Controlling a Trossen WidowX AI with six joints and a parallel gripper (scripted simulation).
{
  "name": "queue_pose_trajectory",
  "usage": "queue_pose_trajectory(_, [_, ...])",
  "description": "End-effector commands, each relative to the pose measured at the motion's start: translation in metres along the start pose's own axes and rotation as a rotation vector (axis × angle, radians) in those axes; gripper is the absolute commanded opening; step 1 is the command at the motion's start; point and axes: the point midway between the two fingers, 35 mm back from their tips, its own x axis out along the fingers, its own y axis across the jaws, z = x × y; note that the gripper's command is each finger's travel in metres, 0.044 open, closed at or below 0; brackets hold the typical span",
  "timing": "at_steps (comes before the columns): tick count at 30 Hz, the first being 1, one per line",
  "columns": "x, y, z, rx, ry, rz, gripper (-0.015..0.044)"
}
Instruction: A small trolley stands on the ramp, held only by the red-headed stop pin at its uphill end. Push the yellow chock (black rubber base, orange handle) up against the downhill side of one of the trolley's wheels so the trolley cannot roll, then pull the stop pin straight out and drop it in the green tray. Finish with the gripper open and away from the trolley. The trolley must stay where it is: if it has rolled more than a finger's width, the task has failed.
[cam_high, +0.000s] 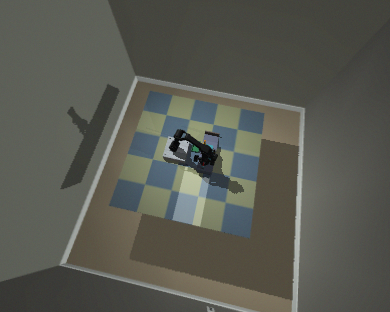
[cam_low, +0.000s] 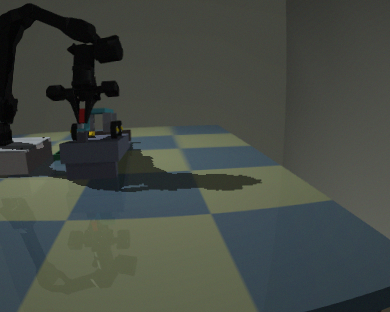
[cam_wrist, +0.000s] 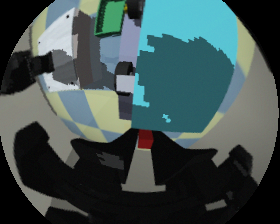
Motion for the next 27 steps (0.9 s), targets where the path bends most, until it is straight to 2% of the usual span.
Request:
queue_pose_trajectory(1, [0.0, 0.0, 0.0, 0.0, 0.0, 0.0, 0.0039])
queue_pose_trajectory(7, [0.0, 0.0, 0.0, 0.0, 0.0, 0.0, 0.0])
queue_pose_trajectory(27, [-0.017, 0.001, -0.002, -0.004, -0.003, 0.002, 0.0])
